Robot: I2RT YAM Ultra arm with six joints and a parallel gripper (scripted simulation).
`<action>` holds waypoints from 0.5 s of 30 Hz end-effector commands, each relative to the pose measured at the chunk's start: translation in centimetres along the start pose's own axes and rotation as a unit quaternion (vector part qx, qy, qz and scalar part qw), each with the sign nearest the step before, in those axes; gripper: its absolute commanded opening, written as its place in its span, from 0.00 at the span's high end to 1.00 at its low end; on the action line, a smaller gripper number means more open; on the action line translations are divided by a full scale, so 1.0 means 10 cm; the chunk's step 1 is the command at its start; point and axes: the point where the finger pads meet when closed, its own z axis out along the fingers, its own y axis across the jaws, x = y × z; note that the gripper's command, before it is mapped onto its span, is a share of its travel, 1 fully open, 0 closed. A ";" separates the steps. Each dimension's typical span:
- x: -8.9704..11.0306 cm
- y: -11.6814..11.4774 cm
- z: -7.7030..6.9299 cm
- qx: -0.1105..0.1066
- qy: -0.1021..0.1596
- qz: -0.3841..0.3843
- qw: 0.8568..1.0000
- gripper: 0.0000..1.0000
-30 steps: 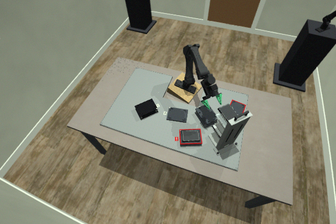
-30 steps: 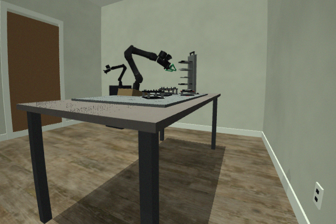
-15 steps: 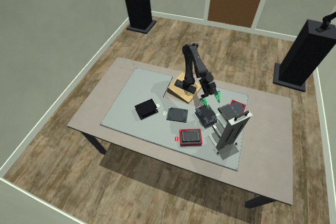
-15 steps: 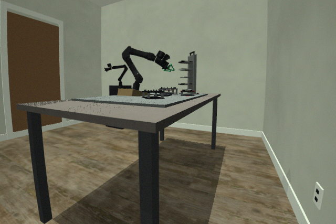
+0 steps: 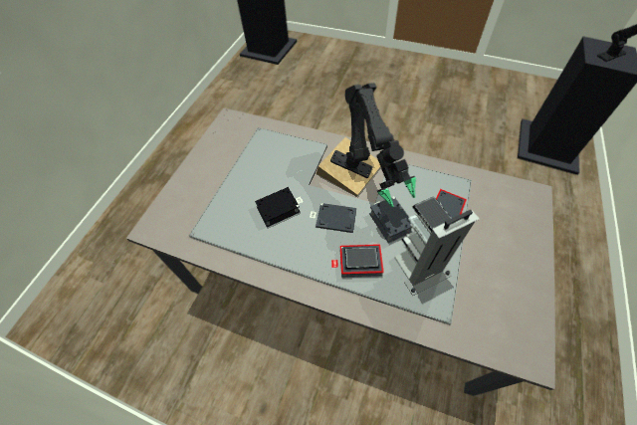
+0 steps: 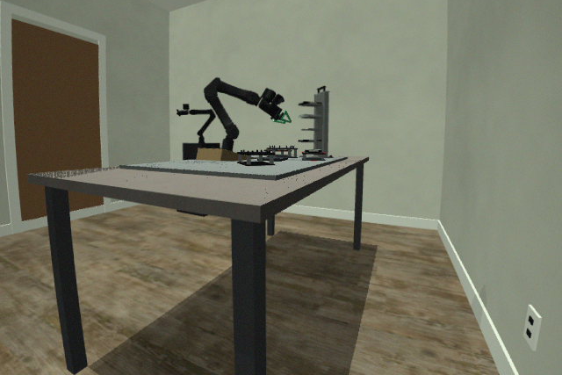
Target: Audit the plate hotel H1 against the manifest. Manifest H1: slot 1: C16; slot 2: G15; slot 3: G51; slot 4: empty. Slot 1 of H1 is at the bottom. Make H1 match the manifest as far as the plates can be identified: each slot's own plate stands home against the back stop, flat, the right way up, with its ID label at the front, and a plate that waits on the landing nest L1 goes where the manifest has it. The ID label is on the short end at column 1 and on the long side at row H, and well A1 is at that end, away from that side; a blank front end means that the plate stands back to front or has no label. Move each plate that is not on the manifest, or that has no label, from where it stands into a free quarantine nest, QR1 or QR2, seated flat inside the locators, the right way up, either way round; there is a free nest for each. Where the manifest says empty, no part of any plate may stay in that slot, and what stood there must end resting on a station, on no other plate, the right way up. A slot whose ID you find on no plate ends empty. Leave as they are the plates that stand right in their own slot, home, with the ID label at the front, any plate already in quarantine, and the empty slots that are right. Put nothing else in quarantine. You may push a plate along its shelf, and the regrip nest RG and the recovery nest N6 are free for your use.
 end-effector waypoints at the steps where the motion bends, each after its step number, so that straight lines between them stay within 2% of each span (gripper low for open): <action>1: 0.02 0.01 0.07 -0.001 -0.008 0.000 1.000 0.00; 6: 0.03 0.02 0.08 -0.002 -0.017 -0.002 1.000 0.00; 13: 0.16 0.02 0.15 -0.001 -0.010 -0.001 1.000 0.00; 14: -0.09 0.04 0.05 -0.002 -0.043 -0.006 0.999 0.00; 15: 0.04 0.04 0.10 -0.003 -0.030 -0.004 1.000 0.00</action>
